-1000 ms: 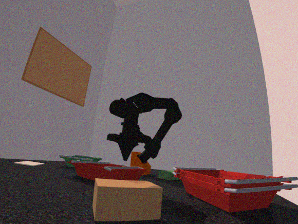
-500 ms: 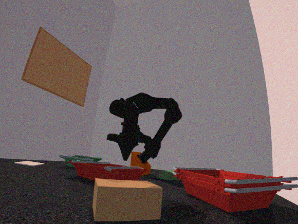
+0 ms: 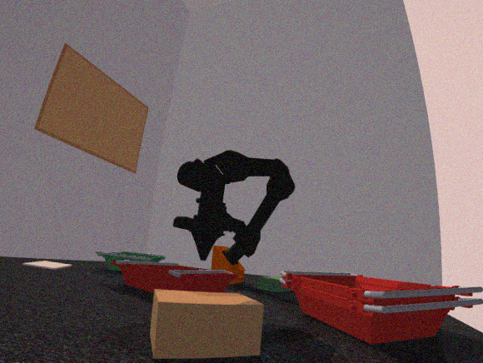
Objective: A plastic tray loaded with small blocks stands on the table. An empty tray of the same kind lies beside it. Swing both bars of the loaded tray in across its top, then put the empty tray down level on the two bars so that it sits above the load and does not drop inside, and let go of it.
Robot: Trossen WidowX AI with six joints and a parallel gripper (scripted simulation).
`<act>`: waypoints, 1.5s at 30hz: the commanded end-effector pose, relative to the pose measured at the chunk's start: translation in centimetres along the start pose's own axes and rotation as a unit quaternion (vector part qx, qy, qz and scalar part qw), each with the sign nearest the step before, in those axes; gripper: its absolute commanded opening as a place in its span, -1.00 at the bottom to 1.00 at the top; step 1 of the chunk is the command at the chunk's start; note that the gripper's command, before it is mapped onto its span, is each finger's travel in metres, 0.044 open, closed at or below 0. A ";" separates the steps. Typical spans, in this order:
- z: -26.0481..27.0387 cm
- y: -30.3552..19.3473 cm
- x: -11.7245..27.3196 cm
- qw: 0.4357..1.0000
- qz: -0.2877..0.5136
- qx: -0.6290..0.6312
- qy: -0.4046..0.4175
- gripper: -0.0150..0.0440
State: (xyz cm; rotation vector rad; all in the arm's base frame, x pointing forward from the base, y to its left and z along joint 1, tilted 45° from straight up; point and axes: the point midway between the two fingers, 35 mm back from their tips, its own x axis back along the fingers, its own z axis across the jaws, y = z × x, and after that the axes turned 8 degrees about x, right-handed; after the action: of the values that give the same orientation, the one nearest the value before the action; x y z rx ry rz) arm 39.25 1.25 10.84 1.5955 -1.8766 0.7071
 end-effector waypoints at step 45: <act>36.8 17.8 5.8 0.606 0.042 -0.792 0.061 1.00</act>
State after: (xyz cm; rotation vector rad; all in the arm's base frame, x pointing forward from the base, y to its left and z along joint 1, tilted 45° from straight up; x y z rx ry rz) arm 22.17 -25.36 -8.68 0.3446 -1.5555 -0.6042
